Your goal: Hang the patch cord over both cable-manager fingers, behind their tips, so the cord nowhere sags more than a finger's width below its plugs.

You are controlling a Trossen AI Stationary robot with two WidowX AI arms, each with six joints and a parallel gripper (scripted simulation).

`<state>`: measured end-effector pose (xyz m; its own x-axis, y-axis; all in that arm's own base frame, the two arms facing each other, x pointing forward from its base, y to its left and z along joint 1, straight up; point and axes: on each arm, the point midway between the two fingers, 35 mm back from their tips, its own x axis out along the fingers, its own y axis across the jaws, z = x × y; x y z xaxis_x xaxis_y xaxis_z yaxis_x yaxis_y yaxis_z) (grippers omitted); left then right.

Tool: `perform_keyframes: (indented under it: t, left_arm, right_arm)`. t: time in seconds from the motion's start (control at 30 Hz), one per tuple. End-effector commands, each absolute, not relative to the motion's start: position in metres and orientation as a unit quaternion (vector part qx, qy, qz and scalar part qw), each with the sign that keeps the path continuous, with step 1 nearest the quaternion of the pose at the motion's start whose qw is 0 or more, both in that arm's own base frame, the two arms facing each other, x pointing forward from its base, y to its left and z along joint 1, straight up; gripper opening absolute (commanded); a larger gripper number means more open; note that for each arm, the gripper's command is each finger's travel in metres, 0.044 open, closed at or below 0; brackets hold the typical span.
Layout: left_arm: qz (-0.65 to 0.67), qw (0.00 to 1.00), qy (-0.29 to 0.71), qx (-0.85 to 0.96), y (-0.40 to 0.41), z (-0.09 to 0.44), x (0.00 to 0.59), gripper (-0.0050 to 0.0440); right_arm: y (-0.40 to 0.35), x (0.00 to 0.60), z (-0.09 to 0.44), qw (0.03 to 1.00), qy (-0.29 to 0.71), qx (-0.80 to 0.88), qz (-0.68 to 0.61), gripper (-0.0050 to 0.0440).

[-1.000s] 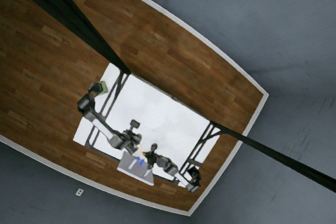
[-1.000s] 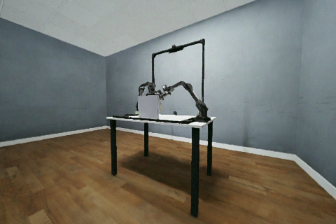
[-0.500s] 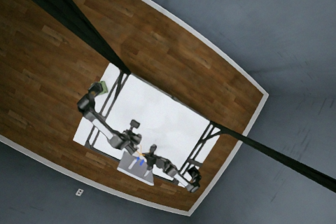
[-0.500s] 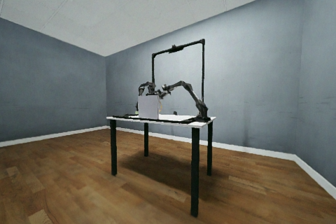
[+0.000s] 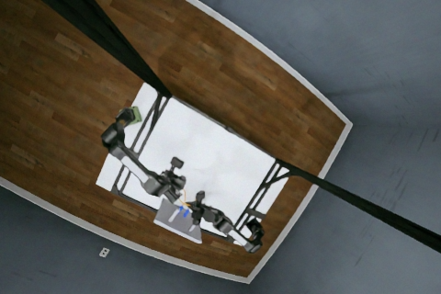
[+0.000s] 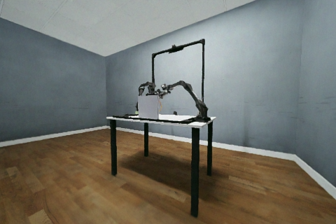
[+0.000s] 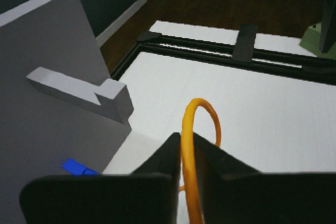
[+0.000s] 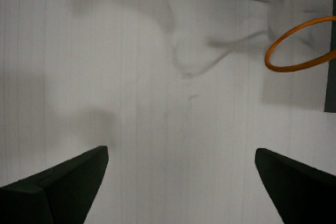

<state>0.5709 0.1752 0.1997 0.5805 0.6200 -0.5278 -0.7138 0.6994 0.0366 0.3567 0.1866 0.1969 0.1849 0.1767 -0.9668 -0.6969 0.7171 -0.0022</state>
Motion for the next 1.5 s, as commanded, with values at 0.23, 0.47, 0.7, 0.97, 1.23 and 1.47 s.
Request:
perform_keyframes:
  t: [0.23,0.47,0.7,0.97,1.23,1.47]
  left_arm:
    - [0.38,0.886,0.246,-0.102,0.18,0.219,0.57,0.0025]
    - [0.383,0.884,0.247,-0.106,0.182,0.222,0.569,0.0025]
    - [0.384,0.883,0.248,-0.109,0.183,0.223,0.568,0.0025]
    - [0.387,0.881,0.249,-0.113,0.186,0.225,0.566,0.0025]
    - [0.389,0.879,0.25,-0.116,0.187,0.227,0.565,0.0025]
    - [0.391,0.878,0.251,-0.118,0.189,0.228,0.564,0.0025]
  right_arm:
    - [0.185,0.355,0.209,0.745,0.551,-0.228,0.299,0.044]
    - [0.185,0.355,0.209,0.745,0.551,-0.228,0.299,0.044]
    - [0.185,0.355,0.209,0.745,0.551,-0.228,0.299,0.044]
    - [0.185,0.355,0.209,0.745,0.551,-0.228,0.299,0.044]
    - [0.185,0.355,0.209,0.745,0.551,-0.228,0.299,0.044]
    - [0.185,0.355,0.209,0.745,0.551,-0.228,0.299,0.044]
